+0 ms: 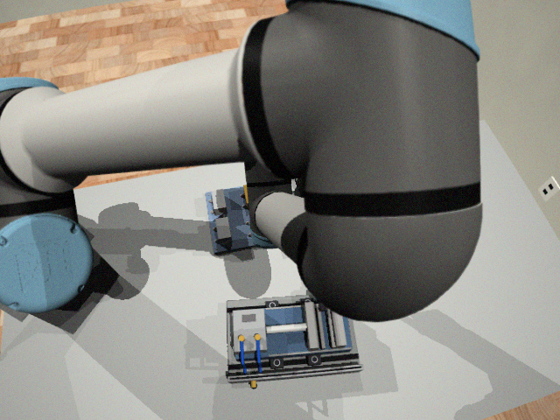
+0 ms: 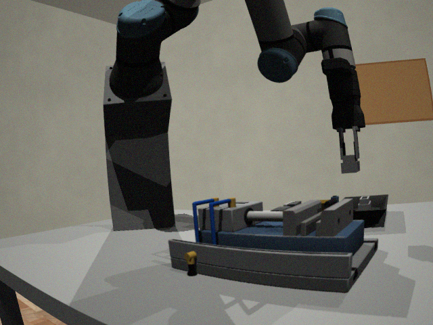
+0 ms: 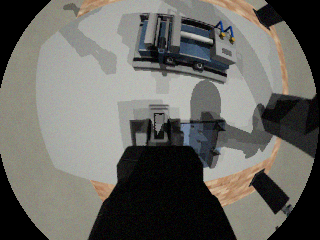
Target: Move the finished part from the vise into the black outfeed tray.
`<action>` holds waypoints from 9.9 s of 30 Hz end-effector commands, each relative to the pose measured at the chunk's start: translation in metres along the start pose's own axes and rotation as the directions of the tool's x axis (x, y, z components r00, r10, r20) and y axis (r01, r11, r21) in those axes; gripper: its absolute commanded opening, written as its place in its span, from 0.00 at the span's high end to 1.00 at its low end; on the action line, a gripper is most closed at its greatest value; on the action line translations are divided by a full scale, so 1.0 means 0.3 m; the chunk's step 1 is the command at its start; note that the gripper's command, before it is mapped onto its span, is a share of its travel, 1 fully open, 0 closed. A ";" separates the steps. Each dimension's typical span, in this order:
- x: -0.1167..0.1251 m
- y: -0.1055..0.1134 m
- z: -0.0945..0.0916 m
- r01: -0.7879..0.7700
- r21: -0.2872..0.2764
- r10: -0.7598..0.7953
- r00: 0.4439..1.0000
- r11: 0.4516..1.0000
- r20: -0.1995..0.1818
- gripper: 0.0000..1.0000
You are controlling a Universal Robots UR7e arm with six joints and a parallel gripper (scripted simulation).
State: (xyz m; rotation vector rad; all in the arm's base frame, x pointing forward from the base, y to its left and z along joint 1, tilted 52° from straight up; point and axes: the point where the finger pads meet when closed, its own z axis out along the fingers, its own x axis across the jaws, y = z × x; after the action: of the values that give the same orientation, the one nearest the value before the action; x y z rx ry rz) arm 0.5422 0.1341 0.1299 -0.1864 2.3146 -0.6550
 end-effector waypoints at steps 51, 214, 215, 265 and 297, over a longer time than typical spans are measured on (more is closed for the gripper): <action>-0.021 0.282 0.002 0.035 0.002 -0.035 0.999 0.999 -0.001 1.00; -0.028 0.285 0.318 0.034 0.001 -0.034 0.999 0.999 -0.003 1.00; -0.028 0.285 0.321 0.034 0.001 -0.034 0.999 0.999 -0.003 1.00; -0.028 0.285 0.338 0.034 0.001 -0.034 0.999 0.999 -0.003 1.00; -0.028 0.285 0.364 0.034 0.001 -0.034 0.999 0.999 -0.003 1.00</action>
State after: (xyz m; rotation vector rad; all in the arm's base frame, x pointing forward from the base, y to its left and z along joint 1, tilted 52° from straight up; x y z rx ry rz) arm 0.6253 0.1662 0.0248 -0.2243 2.3196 -0.6750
